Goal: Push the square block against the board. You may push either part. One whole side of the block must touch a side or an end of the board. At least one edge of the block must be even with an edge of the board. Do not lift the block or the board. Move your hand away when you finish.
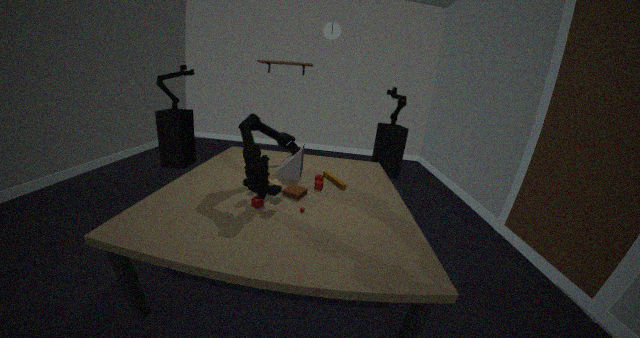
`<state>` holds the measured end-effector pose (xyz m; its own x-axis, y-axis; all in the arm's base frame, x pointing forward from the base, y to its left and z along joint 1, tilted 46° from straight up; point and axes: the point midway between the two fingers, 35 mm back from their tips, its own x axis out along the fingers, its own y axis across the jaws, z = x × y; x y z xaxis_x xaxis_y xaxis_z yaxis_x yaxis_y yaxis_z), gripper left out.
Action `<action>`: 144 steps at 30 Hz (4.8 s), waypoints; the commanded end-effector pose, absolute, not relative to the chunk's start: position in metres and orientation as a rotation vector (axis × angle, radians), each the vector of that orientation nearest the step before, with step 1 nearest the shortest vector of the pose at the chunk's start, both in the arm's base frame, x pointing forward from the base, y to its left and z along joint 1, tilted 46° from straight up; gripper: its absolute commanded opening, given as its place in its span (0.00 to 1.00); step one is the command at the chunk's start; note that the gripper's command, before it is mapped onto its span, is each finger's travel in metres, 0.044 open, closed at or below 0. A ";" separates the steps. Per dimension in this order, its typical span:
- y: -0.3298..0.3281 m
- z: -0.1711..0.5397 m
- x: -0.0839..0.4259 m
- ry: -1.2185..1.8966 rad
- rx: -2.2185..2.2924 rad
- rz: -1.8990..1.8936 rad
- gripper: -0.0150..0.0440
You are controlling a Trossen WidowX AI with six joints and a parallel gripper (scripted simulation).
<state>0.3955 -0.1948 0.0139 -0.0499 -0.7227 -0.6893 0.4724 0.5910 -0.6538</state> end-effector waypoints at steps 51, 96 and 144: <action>-0.036 -0.058 0.312 1.310 -0.212 -0.943 0.25; -0.041 -0.135 0.266 1.295 -0.225 -0.983 0.25; -0.068 -0.111 0.321 1.292 -0.224 -0.983 0.25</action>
